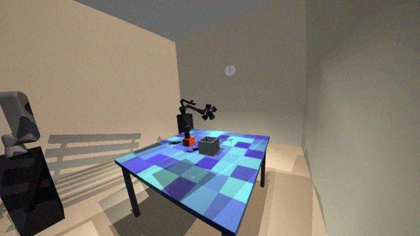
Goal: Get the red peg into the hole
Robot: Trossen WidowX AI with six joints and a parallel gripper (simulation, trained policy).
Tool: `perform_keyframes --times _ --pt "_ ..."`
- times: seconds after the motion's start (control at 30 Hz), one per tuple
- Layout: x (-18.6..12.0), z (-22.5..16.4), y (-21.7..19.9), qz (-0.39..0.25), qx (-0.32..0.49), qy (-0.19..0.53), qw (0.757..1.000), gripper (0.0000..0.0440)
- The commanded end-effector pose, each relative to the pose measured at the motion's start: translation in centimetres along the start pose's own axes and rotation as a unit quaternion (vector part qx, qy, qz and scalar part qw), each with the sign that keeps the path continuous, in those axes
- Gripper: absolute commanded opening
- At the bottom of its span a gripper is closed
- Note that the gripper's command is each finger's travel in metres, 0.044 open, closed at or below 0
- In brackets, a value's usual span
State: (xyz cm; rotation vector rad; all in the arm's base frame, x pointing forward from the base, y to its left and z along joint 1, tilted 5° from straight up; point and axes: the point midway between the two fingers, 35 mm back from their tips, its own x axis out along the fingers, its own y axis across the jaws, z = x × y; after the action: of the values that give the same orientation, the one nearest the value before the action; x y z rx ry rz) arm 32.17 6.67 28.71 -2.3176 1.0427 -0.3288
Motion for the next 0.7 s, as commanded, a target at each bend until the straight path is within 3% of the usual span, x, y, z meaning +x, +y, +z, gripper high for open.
perform_keyframes --times 0.0,0.07,0.33,0.67 --pt "0.1 0.1 -0.1 -0.001 0.015 -0.002 1.0 0.0419" --pt "0.3 0.3 -0.2 -0.005 0.049 -0.008 0.999 0.044" --pt "1.3 1.0 -0.3 -0.008 0.186 -0.031 0.982 0.044" --pt "2.6 1.9 -0.2 0.003 0.351 -0.062 0.934 0.044"
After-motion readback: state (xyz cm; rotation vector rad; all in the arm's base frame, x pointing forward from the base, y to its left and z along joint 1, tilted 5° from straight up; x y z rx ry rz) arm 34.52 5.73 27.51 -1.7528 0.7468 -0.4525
